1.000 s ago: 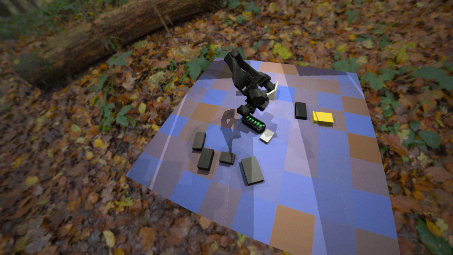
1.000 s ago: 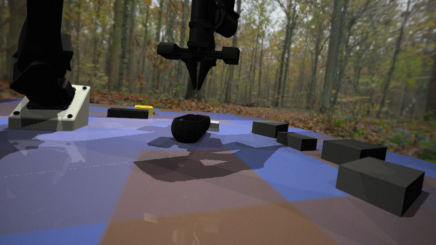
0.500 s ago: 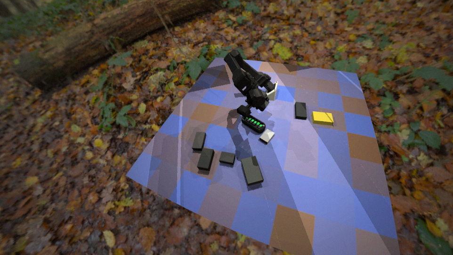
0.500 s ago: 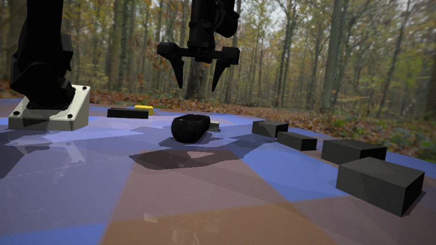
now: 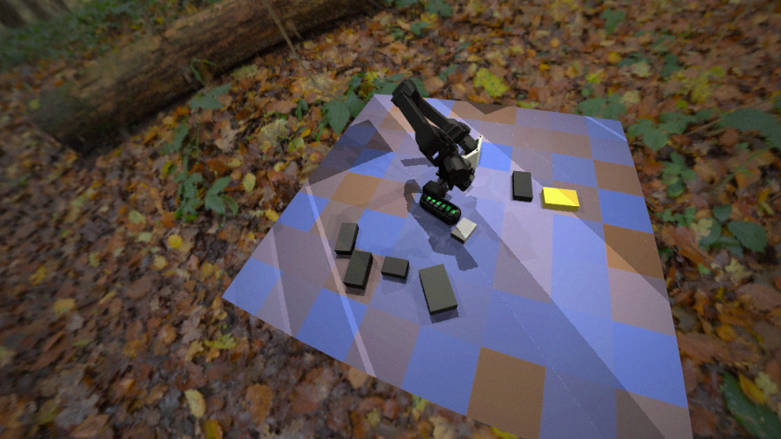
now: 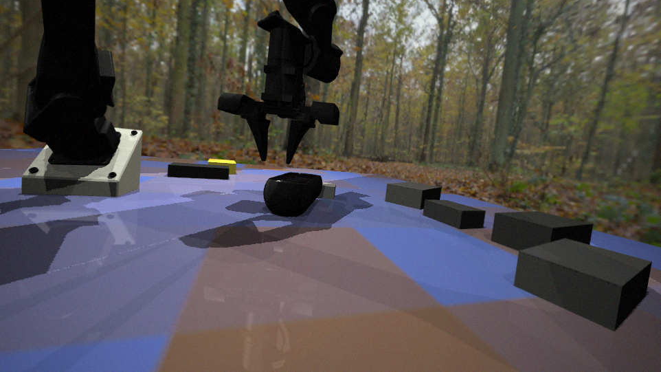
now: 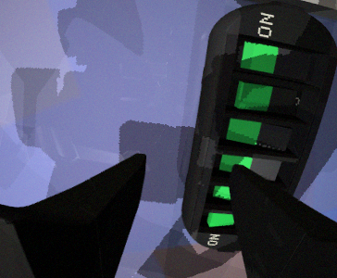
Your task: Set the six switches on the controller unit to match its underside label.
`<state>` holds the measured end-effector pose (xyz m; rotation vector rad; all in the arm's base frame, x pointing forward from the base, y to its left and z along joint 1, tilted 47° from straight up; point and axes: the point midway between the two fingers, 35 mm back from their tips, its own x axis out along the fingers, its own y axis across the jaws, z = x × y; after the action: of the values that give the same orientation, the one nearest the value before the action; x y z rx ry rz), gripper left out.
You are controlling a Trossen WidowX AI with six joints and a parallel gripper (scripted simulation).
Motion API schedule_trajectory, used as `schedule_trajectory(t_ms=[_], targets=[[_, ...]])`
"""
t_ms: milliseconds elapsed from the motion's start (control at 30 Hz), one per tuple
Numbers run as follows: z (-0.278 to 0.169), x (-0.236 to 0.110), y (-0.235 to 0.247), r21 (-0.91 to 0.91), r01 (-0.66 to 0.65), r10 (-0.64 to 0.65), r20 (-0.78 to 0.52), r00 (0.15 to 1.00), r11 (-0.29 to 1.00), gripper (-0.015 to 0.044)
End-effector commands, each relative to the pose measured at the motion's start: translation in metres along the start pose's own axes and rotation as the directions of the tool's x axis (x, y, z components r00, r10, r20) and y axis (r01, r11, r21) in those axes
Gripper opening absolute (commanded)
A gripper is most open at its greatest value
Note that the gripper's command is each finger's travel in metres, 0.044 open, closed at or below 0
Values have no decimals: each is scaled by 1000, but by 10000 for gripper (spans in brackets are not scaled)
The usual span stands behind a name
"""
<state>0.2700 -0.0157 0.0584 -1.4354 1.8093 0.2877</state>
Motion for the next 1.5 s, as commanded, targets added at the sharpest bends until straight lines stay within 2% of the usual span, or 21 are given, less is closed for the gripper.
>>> schedule_trajectory(t_ms=[0, 67, 867, 933, 1100, 1300, 1467], targets=[[-1, 9, 7, 0, 7, -7, -3, 1000, 1000, 46], [-1, 9, 7, 0, 7, -7, -3, 1000, 1000, 0], [0, 9, 7, 5, 3, -3, 0, 1000, 1000, 0], [0, 3, 7, 5, 2, -2, 1, 1000, 1000, 52], [0, -39, 8, 4, 1, -1, 1, 1000, 1000, 184], [0, -41, 8, 4, 1, -1, 1, 1000, 1000, 341], [0, -41, 8, 4, 1, -1, 1, 1000, 1000, 210]])
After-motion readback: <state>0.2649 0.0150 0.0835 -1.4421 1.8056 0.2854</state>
